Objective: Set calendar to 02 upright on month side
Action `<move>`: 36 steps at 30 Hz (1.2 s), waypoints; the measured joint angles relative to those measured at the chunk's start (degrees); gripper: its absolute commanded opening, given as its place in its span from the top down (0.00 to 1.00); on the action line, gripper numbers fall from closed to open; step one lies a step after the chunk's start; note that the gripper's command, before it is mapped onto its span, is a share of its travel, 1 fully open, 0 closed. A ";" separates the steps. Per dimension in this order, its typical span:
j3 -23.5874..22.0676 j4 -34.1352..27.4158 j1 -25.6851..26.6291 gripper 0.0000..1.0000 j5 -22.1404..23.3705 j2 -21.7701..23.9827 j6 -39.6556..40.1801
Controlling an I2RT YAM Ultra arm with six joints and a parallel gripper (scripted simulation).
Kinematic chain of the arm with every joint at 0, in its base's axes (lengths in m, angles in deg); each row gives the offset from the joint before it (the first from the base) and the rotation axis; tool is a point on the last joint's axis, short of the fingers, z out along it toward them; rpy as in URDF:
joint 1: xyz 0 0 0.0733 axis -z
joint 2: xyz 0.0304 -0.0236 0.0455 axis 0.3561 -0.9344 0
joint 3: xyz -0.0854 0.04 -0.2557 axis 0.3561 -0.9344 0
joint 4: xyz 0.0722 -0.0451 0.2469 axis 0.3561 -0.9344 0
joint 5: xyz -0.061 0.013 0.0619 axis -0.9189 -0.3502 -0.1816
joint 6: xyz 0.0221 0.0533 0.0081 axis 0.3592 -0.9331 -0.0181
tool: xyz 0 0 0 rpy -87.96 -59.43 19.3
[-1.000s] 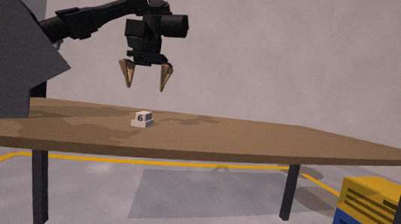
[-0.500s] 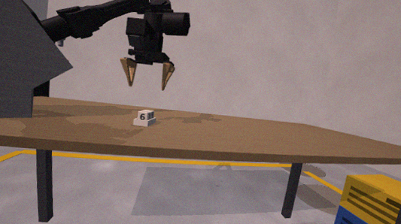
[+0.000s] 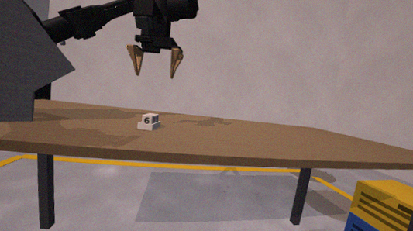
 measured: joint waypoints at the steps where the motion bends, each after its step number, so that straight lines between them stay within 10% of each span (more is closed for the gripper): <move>1: 0.72 -1.46 0.85 0.00 0.20 0.22 1.03; 14: 5.46 -14.82 6.38 0.00 1.55 0.94 10.38; 36: 6.05 -16.65 6.71 0.00 1.57 0.94 11.72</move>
